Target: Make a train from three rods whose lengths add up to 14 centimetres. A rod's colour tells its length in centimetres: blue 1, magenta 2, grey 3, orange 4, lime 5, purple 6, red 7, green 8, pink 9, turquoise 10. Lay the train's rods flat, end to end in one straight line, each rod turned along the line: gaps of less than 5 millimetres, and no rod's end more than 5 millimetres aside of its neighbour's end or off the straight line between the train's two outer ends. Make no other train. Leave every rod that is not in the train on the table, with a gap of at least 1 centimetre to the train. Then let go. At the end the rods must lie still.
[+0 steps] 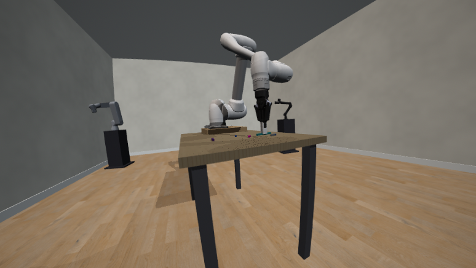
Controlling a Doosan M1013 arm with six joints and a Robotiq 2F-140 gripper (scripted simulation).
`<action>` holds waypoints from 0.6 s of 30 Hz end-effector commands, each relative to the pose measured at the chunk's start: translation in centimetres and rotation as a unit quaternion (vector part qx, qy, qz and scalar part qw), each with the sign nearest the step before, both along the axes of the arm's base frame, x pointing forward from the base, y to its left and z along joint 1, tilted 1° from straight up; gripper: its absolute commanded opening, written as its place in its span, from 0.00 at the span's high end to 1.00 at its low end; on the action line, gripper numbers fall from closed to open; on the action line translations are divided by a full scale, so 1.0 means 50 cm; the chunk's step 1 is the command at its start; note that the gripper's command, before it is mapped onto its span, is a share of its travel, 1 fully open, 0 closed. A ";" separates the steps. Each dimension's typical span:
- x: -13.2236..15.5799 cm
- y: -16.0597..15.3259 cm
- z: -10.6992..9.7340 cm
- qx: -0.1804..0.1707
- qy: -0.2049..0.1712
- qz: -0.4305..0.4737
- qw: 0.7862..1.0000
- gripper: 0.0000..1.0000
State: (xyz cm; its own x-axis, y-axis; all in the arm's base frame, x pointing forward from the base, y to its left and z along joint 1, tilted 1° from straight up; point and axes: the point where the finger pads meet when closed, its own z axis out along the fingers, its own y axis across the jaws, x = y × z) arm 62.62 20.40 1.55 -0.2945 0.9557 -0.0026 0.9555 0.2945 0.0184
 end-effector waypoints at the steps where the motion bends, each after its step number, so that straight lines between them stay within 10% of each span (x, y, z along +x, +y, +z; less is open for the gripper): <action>1: -0.003 -0.003 -0.009 -0.002 0.002 0.000 1.000 0.97; 18: -0.003 -0.003 -0.009 -0.002 0.002 0.000 1.000 0.97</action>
